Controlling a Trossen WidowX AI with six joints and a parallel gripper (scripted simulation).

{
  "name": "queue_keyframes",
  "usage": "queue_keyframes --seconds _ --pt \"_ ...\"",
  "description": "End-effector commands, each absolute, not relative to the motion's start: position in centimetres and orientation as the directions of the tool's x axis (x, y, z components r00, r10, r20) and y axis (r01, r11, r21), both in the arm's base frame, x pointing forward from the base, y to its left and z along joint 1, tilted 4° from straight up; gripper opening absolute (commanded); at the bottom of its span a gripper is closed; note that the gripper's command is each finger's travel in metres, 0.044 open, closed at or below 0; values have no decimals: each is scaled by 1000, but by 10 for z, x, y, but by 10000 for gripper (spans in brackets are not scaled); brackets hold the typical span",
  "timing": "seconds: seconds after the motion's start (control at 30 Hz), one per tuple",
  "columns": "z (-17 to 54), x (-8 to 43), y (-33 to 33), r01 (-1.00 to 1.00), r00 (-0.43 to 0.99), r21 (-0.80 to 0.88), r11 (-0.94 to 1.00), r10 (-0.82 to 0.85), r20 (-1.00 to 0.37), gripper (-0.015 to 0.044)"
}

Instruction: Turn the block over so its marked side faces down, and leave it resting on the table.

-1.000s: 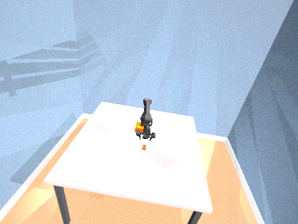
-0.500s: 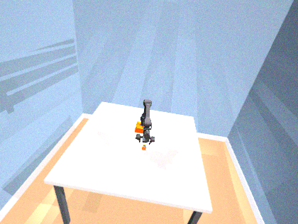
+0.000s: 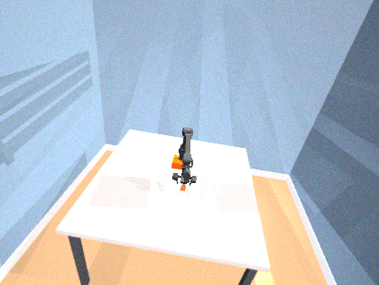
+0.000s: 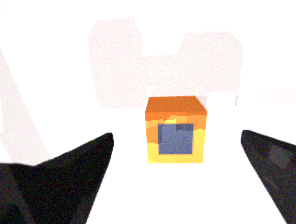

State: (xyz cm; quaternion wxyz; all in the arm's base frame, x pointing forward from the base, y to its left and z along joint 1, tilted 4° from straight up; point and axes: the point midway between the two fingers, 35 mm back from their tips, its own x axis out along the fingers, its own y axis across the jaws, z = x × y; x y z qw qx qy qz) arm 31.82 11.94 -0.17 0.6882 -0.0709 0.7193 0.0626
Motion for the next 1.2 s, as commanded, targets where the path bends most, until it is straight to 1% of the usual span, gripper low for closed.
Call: queue_keyframes --seconds 0.0,0.2,0.53,1.1,1.17 --pt "-9 317 119 -185 -43 -10 983 -18 -999 440" --pt "-17 317 119 -185 -43 -10 983 -18 -999 440" --pt "-17 317 119 -185 -43 -10 983 -18 -999 177" --pt "-17 317 119 -185 -43 -10 983 -18 -999 64" --pt "-12 317 119 -185 -43 -10 983 -18 -999 12"
